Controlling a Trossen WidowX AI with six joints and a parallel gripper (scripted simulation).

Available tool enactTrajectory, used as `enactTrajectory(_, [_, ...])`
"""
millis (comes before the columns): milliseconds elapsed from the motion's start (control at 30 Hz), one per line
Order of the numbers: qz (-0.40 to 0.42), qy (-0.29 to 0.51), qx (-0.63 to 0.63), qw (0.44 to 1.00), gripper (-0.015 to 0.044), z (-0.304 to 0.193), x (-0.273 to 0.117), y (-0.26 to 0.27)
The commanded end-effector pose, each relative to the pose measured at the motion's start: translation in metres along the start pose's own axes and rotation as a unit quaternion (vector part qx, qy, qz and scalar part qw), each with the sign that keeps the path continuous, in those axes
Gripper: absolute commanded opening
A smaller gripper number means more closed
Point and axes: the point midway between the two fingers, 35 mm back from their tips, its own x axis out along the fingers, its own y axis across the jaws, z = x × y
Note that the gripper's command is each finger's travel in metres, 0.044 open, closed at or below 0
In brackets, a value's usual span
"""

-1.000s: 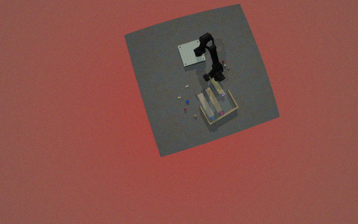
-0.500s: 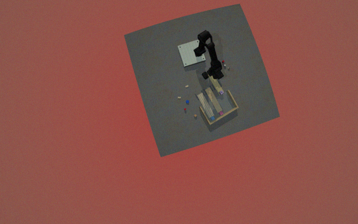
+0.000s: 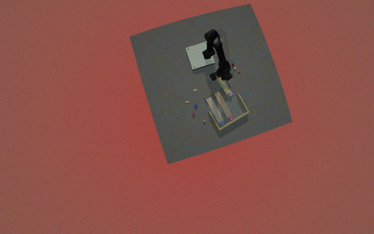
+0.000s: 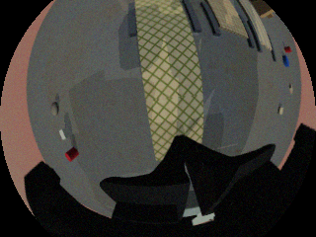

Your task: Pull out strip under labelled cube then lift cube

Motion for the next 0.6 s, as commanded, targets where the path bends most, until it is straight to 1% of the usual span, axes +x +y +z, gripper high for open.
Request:
enactTrajectory(0, [0.001,0.014,0.002,1.0,0.0,-0.0141,0.004,0.0009])
enactTrajectory(567, [0.001,0.014,0.002,1.0,0.0,-0.0207,0.0039,0.0011])
